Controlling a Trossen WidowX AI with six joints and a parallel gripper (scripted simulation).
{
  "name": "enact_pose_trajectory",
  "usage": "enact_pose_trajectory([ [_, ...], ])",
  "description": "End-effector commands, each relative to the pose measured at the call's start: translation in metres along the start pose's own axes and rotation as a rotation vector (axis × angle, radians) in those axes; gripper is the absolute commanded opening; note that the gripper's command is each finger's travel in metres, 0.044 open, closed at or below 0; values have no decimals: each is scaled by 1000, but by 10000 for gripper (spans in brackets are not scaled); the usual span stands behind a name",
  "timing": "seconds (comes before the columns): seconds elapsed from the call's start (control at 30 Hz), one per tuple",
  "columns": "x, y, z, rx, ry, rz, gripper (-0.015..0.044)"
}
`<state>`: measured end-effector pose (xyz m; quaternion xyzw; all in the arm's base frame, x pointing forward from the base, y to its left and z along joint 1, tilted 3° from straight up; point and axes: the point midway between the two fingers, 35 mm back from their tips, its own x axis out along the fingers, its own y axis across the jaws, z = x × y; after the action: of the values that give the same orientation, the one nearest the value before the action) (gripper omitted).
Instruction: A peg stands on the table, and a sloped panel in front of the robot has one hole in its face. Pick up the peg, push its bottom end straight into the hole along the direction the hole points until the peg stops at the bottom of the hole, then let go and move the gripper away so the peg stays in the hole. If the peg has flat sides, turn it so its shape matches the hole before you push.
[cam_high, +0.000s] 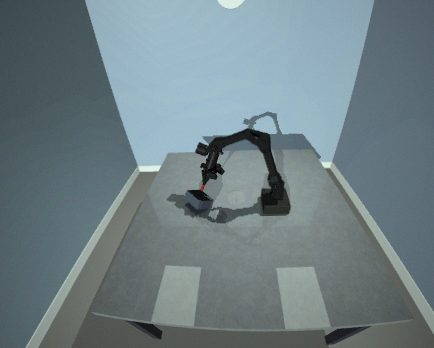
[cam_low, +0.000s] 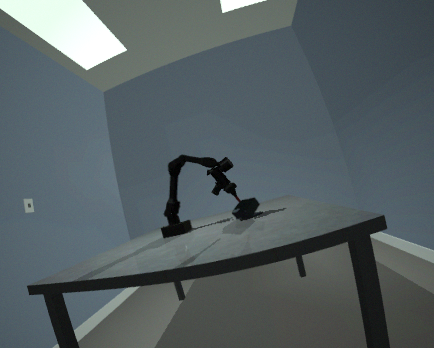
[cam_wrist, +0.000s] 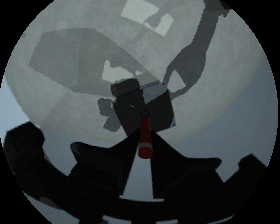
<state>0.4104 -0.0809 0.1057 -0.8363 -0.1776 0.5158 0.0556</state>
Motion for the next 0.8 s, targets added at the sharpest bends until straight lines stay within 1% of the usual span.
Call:
enact_pose_trajectory([
  [0.0, 5, 0, 0, 3, 1, -4, 0],
  [0.53, 24, 0, 1, 3, 2, -4, 0],
  [0.77, 20, -1, -1, -3, 8, -5, 0],
])
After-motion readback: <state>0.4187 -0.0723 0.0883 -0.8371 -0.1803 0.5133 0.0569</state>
